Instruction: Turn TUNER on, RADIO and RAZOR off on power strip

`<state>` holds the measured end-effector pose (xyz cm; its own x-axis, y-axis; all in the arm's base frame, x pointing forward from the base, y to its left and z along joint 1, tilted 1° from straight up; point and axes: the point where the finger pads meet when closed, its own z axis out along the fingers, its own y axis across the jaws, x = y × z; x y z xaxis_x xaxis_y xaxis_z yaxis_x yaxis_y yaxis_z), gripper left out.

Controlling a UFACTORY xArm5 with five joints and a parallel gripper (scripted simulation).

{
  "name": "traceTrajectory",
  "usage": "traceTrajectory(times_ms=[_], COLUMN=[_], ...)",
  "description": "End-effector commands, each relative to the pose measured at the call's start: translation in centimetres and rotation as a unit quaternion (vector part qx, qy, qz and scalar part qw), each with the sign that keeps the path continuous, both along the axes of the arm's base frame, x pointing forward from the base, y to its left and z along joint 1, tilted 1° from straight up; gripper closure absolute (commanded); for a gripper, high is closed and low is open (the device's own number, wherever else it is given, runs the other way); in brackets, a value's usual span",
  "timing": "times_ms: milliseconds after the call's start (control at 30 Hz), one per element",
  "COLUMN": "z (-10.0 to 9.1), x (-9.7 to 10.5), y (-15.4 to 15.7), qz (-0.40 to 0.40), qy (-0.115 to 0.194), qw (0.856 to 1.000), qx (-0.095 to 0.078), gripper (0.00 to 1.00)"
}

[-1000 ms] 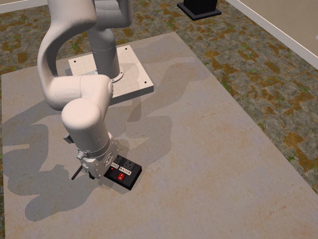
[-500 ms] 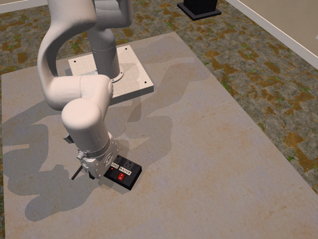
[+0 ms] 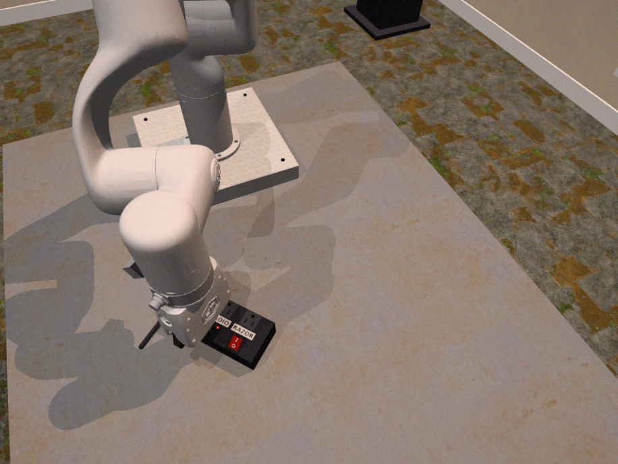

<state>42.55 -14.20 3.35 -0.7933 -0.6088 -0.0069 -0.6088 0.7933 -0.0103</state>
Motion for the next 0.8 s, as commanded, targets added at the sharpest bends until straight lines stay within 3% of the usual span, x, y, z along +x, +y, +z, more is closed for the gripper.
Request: traceTrajectory(times_ms=[0, 767], z=[0.13, -0.26], x=[0.13, 0.14], y=[-0.04, -0.02], qz=[0.000, 0.000], qy=[-0.002, -0.002], qw=[1.000, 1.000], qx=[-0.001, -0.001], gripper=[1.00, 1.00])
